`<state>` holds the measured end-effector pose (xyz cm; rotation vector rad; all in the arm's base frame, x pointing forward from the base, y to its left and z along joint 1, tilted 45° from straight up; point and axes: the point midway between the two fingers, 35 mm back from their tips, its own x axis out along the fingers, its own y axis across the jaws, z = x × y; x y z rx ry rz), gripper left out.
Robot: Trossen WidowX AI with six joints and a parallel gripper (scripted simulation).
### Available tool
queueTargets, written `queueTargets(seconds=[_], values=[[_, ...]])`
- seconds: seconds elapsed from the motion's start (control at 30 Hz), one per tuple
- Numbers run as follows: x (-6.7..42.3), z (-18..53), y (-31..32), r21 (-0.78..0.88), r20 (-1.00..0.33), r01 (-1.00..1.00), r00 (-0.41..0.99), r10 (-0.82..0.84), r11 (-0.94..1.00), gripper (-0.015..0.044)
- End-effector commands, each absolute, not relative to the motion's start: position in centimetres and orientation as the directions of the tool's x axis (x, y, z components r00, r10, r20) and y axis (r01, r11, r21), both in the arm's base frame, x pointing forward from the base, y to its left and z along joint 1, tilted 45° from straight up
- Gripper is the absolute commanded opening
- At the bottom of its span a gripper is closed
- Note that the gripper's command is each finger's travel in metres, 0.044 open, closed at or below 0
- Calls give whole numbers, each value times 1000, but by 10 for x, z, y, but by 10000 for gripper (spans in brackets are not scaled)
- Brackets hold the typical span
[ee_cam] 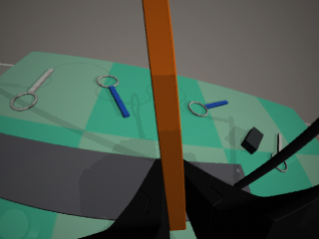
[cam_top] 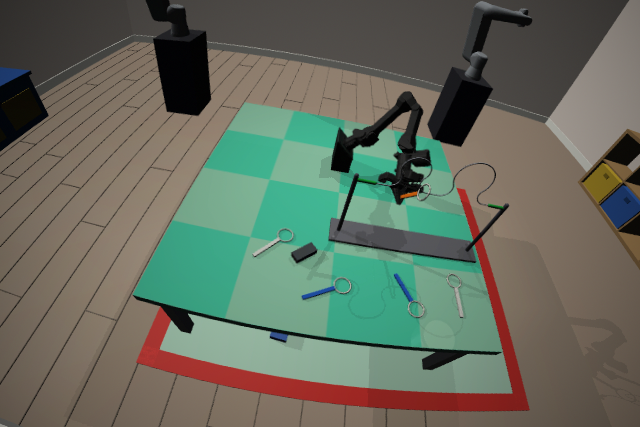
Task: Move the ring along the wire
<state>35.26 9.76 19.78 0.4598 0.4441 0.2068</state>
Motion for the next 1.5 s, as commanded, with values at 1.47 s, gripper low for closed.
queueTargets(seconds=[1.47], values=[[347, 223, -71, -620, -424, -77, 870, -251, 781, -150]])
